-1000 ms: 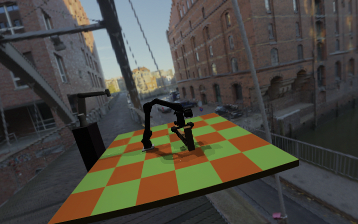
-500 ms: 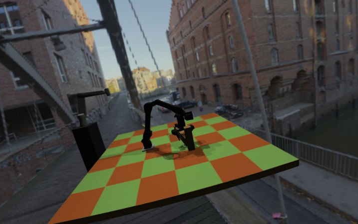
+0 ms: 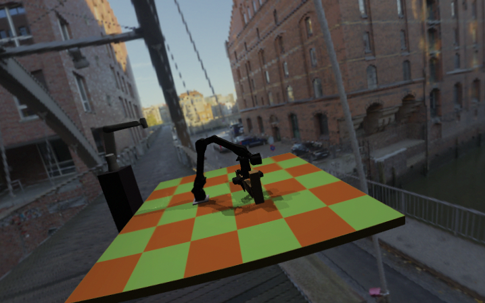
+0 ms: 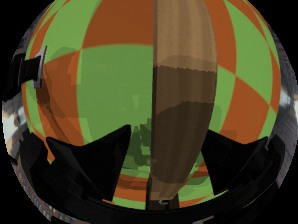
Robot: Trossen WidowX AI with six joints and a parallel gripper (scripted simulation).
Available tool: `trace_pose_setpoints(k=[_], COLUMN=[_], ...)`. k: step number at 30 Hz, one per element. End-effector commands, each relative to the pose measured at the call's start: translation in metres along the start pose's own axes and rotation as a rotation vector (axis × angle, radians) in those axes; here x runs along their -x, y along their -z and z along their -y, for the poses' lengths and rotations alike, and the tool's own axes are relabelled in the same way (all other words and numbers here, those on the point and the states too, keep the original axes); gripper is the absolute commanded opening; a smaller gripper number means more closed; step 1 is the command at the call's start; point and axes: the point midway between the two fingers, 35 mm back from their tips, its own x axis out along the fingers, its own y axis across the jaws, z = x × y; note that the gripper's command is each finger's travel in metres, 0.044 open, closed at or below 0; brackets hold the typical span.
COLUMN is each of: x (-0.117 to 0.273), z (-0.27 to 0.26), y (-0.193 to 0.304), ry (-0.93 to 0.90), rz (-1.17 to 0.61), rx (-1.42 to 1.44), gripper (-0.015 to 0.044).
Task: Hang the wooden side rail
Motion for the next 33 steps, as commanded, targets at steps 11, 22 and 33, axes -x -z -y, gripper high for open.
trace_pose_setpoints(k=[11, 22, 33], x=[-0.0012, -0.0011, -0.0005], z=[0.0001, 0.0004, 0.0064], y=[-0.001, -0.0009, -0.0004], ry=[0.001, 0.001, 0.002], rz=[0.006, 0.006, 0.006], rx=[0.002, 0.0, -0.092], gripper=[0.0065, 0.0, 0.0])
